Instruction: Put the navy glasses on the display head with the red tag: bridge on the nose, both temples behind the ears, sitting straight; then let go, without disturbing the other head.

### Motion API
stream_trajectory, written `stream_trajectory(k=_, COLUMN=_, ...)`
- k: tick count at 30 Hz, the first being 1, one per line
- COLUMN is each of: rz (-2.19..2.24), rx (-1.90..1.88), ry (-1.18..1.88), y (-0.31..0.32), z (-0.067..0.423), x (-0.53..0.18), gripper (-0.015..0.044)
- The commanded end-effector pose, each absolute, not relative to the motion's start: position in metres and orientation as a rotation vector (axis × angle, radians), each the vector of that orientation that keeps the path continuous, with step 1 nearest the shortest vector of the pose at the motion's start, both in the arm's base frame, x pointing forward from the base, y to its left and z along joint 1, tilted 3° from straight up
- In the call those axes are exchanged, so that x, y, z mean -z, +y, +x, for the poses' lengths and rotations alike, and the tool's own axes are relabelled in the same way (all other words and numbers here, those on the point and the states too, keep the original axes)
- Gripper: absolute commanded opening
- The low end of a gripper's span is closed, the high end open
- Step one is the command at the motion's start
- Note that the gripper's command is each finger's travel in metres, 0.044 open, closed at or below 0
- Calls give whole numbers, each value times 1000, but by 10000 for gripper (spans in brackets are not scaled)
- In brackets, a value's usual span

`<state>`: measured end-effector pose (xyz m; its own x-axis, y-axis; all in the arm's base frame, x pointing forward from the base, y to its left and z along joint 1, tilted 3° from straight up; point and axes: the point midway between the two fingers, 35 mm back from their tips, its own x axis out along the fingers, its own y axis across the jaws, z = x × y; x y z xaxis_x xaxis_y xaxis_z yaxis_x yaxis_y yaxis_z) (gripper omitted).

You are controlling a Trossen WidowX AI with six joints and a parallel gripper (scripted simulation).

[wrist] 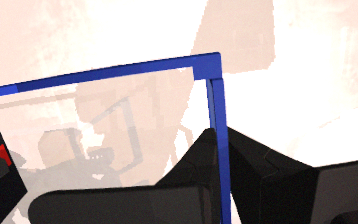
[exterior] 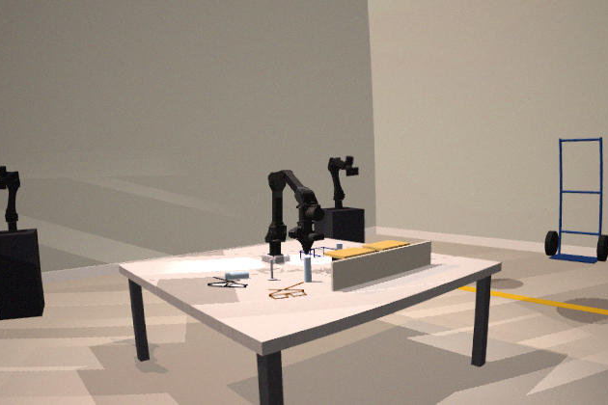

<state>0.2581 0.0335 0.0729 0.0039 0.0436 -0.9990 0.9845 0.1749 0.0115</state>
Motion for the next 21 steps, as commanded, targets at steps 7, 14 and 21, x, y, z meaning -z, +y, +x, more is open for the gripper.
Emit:
stream_trajectory(k=7, rz=1118, rx=1045, ry=1298, y=35, z=274, x=-74, gripper=0)
stream_trajectory(k=14, rz=1119, rx=1045, ry=1297, y=37, z=283, x=-74, gripper=0)
stream_trajectory(k=21, rz=1119, rx=1044, ry=1297, y=39, z=293, x=-74, gripper=0)
